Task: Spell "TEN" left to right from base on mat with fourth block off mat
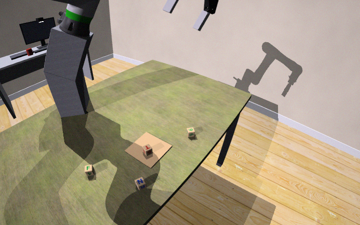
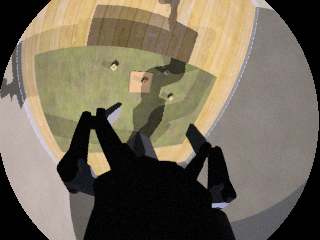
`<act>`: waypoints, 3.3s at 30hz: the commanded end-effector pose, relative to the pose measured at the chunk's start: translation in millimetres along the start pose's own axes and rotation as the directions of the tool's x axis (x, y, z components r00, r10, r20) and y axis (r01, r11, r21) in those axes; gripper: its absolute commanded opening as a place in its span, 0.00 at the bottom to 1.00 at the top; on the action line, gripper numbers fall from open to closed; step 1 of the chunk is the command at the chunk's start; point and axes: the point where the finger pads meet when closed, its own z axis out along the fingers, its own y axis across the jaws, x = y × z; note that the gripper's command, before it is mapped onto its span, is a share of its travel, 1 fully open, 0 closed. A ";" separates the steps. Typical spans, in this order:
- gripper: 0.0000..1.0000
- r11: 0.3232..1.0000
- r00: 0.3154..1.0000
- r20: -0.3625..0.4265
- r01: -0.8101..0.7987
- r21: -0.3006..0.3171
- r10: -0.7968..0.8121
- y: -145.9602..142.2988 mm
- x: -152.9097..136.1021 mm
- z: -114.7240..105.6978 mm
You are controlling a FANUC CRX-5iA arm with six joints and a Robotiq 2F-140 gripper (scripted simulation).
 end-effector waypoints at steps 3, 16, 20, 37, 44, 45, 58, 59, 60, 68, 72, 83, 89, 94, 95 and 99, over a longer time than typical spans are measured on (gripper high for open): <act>1.00 0.996 0.995 0.023 0.092 0.013 -0.093 13.9 -12.5 -14.6; 1.00 0.962 0.961 -0.056 -0.271 -0.018 0.269 4.9 36.2 76.1; 1.00 0.934 0.931 -0.079 -0.358 -0.015 0.356 2.6 46.4 100.1; 1.00 0.740 0.727 -0.152 -0.670 0.055 0.670 -9.7 76.0 201.8; 1.00 0.642 0.625 -0.158 -0.760 0.099 0.764 -16.1 80.7 240.2; 1.00 0.642 0.625 -0.158 -0.760 0.099 0.764 -16.1 80.7 240.2; 1.00 0.417 0.401 -0.118 -0.889 0.190 0.909 -32.6 77.3 314.9; 1.00 0.417 0.401 -0.118 -0.889 0.190 0.909 -32.6 77.3 314.9; 1.00 0.417 0.401 -0.118 -0.889 0.190 0.909 -32.6 77.3 314.9; 1.00 0.299 0.289 -0.073 -0.928 0.223 0.954 -42.2 69.2 348.5; 1.00 0.231 0.228 -0.043 -0.944 0.237 0.973 -47.9 62.9 366.4; 1.00 0.092 0.102 0.029 -0.964 0.248 0.994 -60.1 46.3 400.6; 1.00 0.058 0.071 0.048 -0.967 0.248 0.996 -63.2 41.4 408.6; 1.00 0.038 0.054 0.059 -0.968 0.247 0.997 -64.9 38.5 413.0; 1.00 0.038 0.054 0.059 -0.968 0.247 0.997 -65.0 38.4 413.1; 1.00 0.038 0.054 0.059 -0.968 0.247 0.997 -65.0 38.4 413.1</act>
